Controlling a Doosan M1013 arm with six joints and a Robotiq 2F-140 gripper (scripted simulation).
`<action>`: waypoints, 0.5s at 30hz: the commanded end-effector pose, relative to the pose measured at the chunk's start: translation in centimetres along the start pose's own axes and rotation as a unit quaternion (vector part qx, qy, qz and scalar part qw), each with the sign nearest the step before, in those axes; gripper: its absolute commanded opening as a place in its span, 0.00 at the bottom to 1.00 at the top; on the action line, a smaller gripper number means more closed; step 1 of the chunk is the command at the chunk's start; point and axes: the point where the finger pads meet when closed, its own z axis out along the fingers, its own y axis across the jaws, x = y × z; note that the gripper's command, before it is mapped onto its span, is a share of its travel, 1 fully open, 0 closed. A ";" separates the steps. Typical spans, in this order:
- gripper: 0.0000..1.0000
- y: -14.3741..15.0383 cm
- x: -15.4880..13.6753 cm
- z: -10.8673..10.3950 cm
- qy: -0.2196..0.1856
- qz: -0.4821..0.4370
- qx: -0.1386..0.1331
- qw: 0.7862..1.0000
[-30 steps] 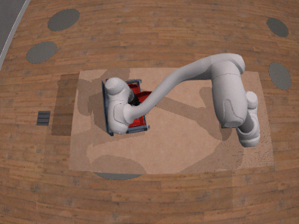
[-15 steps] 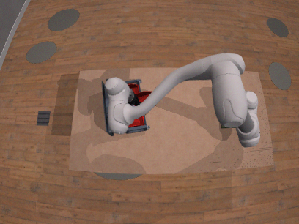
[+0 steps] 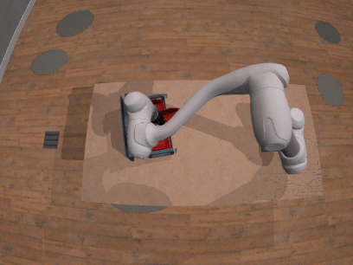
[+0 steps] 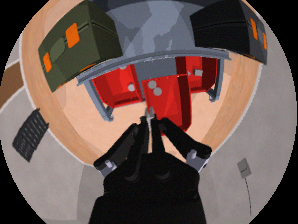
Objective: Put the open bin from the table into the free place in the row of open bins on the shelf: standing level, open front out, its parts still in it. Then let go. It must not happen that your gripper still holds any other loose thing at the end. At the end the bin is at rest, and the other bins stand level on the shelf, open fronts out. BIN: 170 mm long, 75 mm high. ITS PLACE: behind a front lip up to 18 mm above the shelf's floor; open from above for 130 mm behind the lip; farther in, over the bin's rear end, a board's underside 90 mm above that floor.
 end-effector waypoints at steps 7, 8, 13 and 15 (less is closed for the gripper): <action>0.00 -0.4 0.2 -0.3 0.000 0.000 0.002 1.000; 0.00 -0.4 0.2 -0.3 0.000 0.000 0.003 1.000; 0.00 -0.4 0.2 -0.3 0.000 0.000 0.003 1.000; 0.00 -0.5 0.2 -0.3 0.000 0.000 0.003 1.000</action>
